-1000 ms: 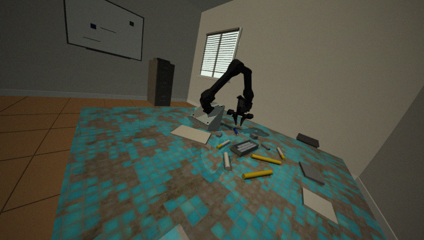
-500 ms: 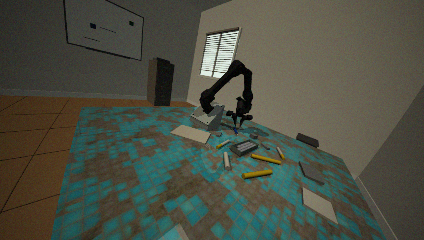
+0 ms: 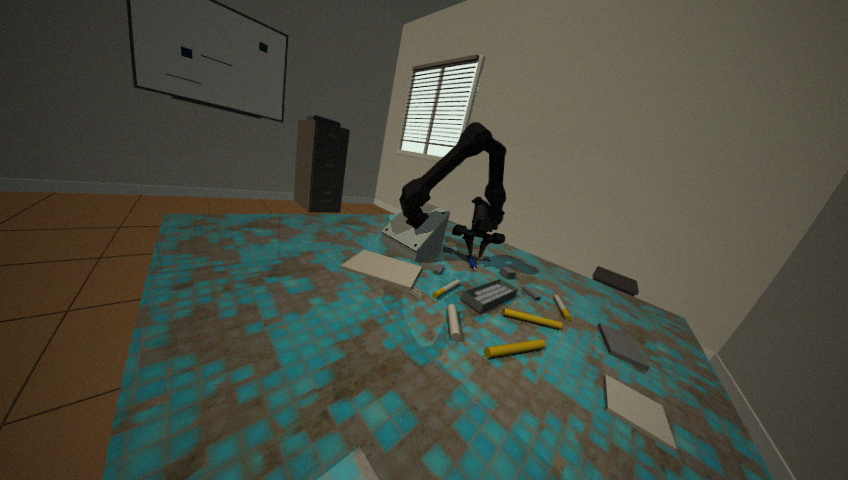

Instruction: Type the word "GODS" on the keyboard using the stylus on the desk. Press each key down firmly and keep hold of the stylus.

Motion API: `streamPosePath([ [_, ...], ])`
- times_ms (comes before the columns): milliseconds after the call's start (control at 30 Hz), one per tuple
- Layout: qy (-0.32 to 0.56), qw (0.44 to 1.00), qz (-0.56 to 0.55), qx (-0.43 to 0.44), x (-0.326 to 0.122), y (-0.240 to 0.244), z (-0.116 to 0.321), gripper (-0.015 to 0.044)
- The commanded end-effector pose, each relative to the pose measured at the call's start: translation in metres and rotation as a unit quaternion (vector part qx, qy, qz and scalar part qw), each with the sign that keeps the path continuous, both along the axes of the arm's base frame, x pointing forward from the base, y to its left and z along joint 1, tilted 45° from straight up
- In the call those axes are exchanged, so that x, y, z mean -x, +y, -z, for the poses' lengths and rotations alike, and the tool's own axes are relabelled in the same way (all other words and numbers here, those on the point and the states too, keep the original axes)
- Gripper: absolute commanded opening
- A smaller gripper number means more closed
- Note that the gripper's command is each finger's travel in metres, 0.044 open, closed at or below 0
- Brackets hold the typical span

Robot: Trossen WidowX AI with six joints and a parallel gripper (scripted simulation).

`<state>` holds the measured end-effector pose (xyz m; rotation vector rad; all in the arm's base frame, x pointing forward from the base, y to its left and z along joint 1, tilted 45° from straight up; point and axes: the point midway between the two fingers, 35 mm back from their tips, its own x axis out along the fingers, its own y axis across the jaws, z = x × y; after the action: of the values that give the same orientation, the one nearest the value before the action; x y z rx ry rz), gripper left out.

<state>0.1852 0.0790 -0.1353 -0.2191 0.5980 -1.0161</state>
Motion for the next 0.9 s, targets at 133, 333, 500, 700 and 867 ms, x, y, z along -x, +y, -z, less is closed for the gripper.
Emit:
streamPosePath([
  [133, 0.003, 1.000, -0.001, 0.005, 0.000, -0.007, 0.004, 0.0150],
  [333, 0.003, 1.000, -0.001, 0.006, 0.000, -0.010, 0.007, 0.0150],
  [500, 0.003, 1.000, -0.001, 0.006, 0.000, -0.013, 0.010, 0.0150],
  [700, 0.003, 1.000, -0.001, 0.006, 0.000, -0.016, 0.013, 0.0150],
  [867, 0.003, 1.000, -0.001, 0.006, -0.001, -0.019, 0.016, 0.0150],
])
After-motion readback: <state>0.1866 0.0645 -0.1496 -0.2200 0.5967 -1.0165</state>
